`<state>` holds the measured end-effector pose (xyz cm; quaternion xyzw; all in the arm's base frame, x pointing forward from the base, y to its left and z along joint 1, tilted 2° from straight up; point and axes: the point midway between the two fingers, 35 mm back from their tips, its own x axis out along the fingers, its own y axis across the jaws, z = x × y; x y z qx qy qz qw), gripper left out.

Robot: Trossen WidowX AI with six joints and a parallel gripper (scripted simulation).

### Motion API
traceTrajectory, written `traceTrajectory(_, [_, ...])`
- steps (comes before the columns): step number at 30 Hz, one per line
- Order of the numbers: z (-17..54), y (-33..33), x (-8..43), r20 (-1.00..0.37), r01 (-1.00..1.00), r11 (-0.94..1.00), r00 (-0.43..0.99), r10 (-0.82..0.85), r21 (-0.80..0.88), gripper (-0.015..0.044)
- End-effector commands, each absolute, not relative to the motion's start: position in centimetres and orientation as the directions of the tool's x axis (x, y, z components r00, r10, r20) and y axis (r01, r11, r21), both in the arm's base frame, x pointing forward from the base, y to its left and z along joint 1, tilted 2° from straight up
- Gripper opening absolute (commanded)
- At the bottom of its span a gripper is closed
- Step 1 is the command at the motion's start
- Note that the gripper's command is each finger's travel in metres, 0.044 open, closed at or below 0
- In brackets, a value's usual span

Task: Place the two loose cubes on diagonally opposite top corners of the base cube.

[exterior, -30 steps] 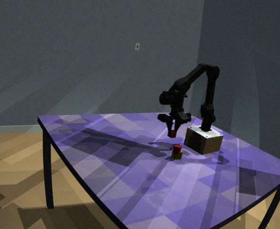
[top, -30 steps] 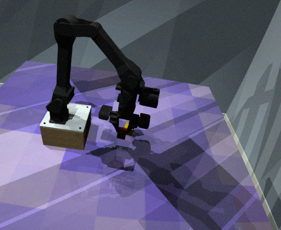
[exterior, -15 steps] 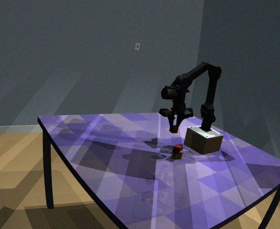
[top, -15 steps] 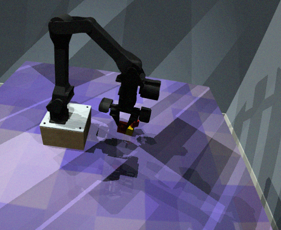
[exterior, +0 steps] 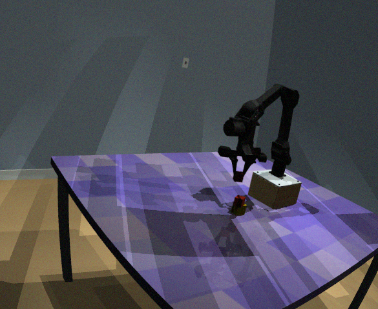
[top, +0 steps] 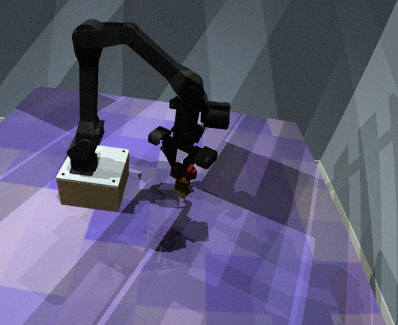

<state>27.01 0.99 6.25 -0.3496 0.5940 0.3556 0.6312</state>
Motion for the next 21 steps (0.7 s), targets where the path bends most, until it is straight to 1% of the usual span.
traceTrajectory(1, [6.1, 2.2, 27.4, -0.999, -0.797, 0.604, 0.033, 0.033, -0.006, 0.0105])
traceTrajectory(15, [6.1, 6.0, 27.9, -0.999, -0.542, 0.840, 0.034, 0.037, 0.013, 0.0105])
traceTrajectory(18, [6.1, 6.7, 27.9, -0.999, -0.493, 0.870, 0.034, 0.038, 0.016, 0.0105])
traceTrajectory(21, [6.1, 6.7, 27.9, -0.999, -0.489, 0.872, 0.034, 0.038, 0.017, 0.0105])
